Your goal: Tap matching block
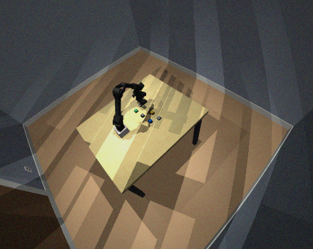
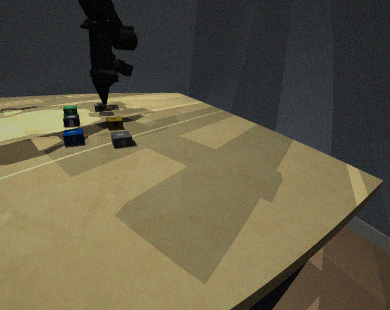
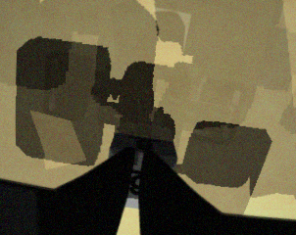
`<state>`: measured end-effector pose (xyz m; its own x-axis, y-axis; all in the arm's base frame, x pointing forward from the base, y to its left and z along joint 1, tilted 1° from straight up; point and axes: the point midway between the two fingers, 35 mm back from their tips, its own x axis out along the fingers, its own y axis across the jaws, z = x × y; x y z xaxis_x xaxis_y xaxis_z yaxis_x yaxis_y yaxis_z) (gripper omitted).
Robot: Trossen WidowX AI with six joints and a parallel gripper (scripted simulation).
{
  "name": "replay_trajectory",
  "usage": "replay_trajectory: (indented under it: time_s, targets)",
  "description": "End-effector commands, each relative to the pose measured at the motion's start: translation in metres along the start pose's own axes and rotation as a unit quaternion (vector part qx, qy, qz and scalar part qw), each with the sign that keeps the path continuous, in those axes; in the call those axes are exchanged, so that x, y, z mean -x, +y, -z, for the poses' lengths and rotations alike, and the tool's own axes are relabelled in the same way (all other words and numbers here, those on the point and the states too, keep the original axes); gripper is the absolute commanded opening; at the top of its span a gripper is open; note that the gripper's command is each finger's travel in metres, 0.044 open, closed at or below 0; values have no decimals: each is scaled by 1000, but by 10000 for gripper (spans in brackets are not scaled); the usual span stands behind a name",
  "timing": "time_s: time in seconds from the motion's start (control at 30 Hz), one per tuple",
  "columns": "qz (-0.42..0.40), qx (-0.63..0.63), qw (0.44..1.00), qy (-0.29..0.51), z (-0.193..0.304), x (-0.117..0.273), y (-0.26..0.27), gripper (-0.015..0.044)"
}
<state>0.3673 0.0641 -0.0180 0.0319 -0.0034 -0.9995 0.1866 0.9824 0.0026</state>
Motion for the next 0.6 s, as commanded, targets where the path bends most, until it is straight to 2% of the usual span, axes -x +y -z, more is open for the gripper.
replay_trajectory:
  time_s: [0.0, 0.1, 0.27, 0.33, 0.57]
  targets:
    - [1, 2, 1000, 3, 2, -3, -1, 20]
    - [1, 2, 1000, 3, 1, 24, -1, 20]
    - [1, 2, 1000, 3, 1, 27, -1, 20]
    - [1, 2, 1000, 3, 9, 35, 9, 72]
    - [-2, 2, 1000, 7, 96, 103, 70, 256]
